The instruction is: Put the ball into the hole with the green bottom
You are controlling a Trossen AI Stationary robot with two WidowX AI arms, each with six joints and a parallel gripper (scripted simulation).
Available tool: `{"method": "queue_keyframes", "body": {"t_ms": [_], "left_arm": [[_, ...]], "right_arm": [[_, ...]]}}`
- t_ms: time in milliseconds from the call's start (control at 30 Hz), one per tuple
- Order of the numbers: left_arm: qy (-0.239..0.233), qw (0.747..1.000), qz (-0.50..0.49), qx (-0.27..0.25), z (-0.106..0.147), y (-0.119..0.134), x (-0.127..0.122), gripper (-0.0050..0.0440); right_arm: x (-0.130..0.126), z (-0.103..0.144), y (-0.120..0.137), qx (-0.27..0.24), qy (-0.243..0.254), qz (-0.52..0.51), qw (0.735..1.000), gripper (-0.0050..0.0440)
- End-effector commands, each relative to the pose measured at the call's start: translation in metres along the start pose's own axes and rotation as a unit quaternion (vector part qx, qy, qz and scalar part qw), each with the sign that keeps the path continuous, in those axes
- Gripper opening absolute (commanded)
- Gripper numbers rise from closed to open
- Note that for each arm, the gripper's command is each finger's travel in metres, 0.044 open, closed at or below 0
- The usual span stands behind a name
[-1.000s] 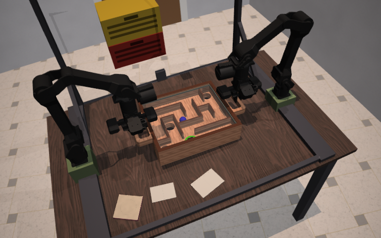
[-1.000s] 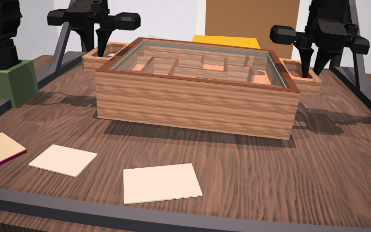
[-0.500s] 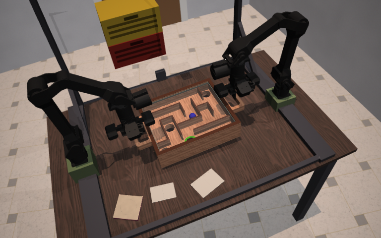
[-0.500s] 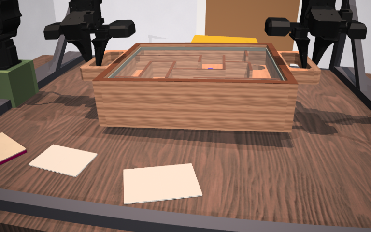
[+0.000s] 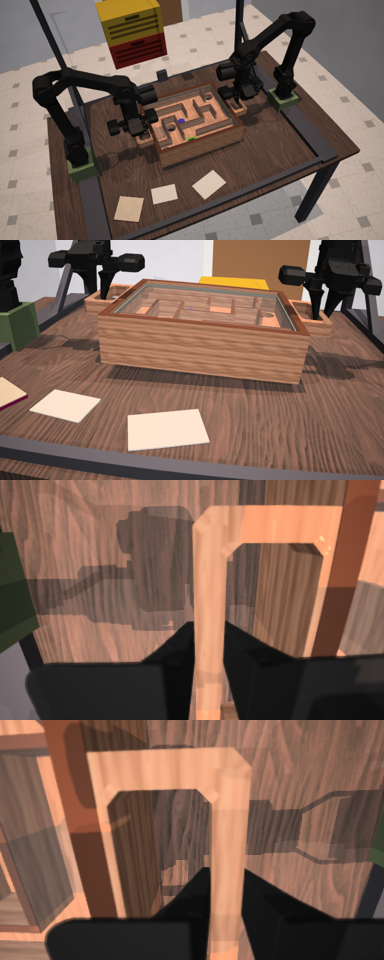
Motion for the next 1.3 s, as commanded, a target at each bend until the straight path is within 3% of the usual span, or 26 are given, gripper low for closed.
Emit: {"method": "queue_keyframes", "body": {"t_ms": [0, 100, 233, 600, 633, 800, 1133, 1267], "left_arm": [[0.029, 1.000, 0.001, 0.002, -0.002, 0.000, 0.007, -0.0050], [0.009, 1.000, 0.001, -0.003, 0.014, 0.003, -0.008, -0.0050], [0.007, 1.000, 0.000, 0.001, 0.010, 0.002, -0.005, -0.0050], [-0.043, 0.999, -0.001, 0.002, 0.033, 0.002, -0.022, -0.0050], [-0.021, 1.000, -0.001, 0.004, 0.022, 0.000, -0.008, -0.0050], [-0.015, 1.000, 0.000, 0.002, 0.022, 0.002, -0.008, -0.0050], [0.029, 1.000, 0.001, 0.002, -0.002, 0.000, 0.007, -0.0050], [0.004, 1.000, 0.000, 0.002, 0.015, 0.002, -0.009, -0.0050]], "right_arm": [[0.010, 0.019, -0.001, -0.002, -0.001, -0.001, 1.000, -0.0050], [-0.003, 0.004, 0.002, -0.007, -0.021, -0.001, 1.000, -0.0050], [0.000, 0.008, 0.001, -0.005, -0.023, -0.001, 1.000, -0.0050], [-0.014, -0.019, 0.001, -0.005, -0.072, 0.001, 0.997, -0.0050], [-0.004, -0.002, 0.000, -0.003, -0.056, 0.001, 0.998, -0.0050], [-0.004, -0.003, 0.000, -0.003, -0.049, 0.000, 0.999, -0.0050], [0.010, 0.019, -0.001, -0.002, -0.001, -0.001, 1.000, -0.0050], [-0.004, 0.002, 0.002, -0.006, -0.025, -0.001, 1.000, -0.0050]]}}
Point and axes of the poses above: on each arm, the point midway between the two fingers, 35 mm back from their tips, its own z axis back along the fingers, its own x axis across the jaws, y = z × x, the point moved 7 cm from there along z, back along the fingers, and after that the axes turned 9 degrees about z, right-handed, at the moved point
